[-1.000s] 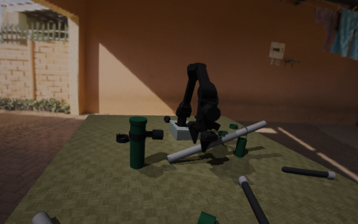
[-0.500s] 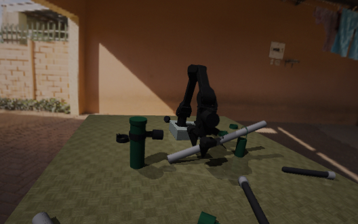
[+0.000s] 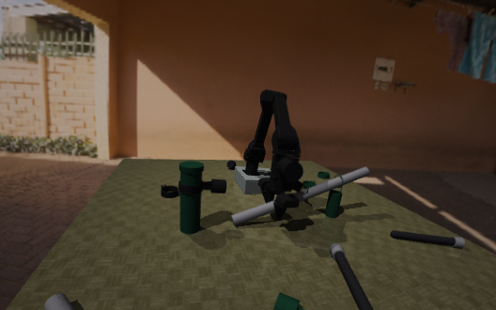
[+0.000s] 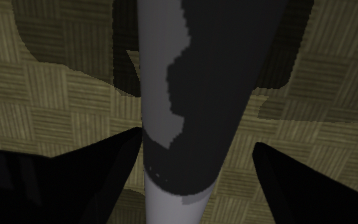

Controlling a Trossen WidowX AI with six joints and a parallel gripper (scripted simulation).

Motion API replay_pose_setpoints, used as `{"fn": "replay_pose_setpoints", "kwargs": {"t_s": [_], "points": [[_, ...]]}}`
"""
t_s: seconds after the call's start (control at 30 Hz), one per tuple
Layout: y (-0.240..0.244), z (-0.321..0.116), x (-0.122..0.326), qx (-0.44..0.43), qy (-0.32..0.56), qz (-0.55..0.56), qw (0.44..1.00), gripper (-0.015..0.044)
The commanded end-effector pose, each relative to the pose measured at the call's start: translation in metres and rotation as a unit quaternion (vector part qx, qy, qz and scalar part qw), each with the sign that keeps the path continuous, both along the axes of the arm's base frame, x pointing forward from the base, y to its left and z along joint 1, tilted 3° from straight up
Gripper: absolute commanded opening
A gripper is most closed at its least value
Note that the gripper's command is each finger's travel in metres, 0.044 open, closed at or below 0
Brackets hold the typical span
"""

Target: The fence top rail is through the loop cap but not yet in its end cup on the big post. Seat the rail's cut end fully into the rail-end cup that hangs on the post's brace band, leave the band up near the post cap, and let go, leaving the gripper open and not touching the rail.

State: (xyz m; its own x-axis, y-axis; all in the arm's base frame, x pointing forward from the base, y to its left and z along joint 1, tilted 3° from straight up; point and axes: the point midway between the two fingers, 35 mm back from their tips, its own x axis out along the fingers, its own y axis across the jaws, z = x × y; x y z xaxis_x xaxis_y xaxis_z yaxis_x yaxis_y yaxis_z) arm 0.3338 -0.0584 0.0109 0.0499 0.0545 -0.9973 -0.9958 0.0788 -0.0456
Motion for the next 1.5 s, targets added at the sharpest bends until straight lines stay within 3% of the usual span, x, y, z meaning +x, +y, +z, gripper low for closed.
{"fn": "replay_pose_setpoints", "kwargs": {"t_s": [0.0,0.03,0.57,0.73,0.9,1.23,1.47], "points": [[0.000,-0.002,-0.002,-0.001,0.003,-0.002,1.000,0.0256],[0.000,-0.002,-0.002,-0.001,0.003,-0.002,1.000,0.0230],[0.000,-0.002,-0.002,-0.001,0.003,-0.002,1.000,0.0123],[0.000,0.003,-0.003,-0.001,0.003,-0.002,1.000,0.0000],[-0.003,0.014,-0.003,-0.022,0.007,-0.004,1.000,0.0000],[-0.015,0.077,-0.010,-0.142,0.016,-0.012,0.990,0.0000],[-0.013,0.075,-0.010,-0.138,0.017,-0.010,0.990,0.0000]]}}
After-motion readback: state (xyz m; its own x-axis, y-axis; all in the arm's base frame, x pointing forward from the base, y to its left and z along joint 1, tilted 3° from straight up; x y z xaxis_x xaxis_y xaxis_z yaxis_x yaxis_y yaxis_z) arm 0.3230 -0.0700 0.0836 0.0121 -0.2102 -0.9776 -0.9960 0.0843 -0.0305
